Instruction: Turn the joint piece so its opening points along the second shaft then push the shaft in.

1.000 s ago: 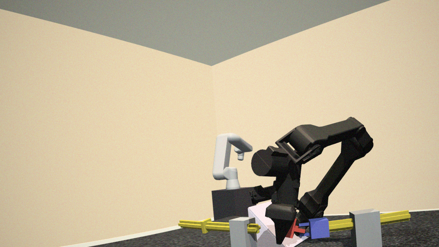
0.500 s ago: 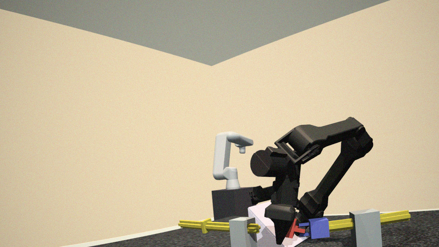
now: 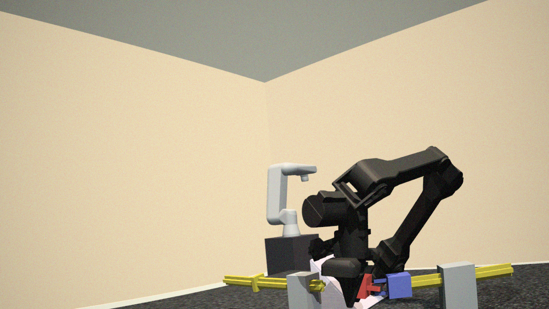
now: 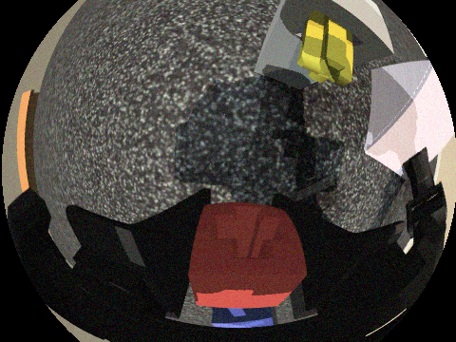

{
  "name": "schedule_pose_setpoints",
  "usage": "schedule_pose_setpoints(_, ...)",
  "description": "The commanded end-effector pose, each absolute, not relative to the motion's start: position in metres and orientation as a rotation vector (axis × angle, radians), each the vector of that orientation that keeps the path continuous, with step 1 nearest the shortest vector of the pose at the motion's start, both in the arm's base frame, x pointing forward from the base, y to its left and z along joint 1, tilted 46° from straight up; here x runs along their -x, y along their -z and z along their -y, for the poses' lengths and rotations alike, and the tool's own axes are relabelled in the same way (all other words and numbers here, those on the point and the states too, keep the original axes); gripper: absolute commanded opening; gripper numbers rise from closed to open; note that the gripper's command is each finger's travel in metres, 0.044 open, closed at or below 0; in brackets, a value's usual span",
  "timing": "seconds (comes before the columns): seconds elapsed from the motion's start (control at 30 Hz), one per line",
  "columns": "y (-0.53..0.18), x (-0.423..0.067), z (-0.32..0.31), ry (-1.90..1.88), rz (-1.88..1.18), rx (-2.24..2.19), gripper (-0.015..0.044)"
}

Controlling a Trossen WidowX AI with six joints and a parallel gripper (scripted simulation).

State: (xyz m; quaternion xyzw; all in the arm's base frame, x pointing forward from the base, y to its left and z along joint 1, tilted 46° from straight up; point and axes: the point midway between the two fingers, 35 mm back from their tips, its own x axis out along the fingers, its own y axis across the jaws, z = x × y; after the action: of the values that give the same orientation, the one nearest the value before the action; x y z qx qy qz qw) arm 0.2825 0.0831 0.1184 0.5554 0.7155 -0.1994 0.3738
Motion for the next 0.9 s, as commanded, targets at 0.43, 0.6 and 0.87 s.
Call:
schedule_pose_setpoints(0.43,-0.1133,-0.2718,-0.0855,0.636,-1.935,-1.628,0.0)
schedule_pose_setpoints(0.6,-0.1133,-0.2718,-0.0856,0.637,-1.935,-1.63,0.0)
schedule_pose_setpoints(0.87,-0.1132,-0.2717,-0.0857,0.638,-1.935,-1.633,0.0)
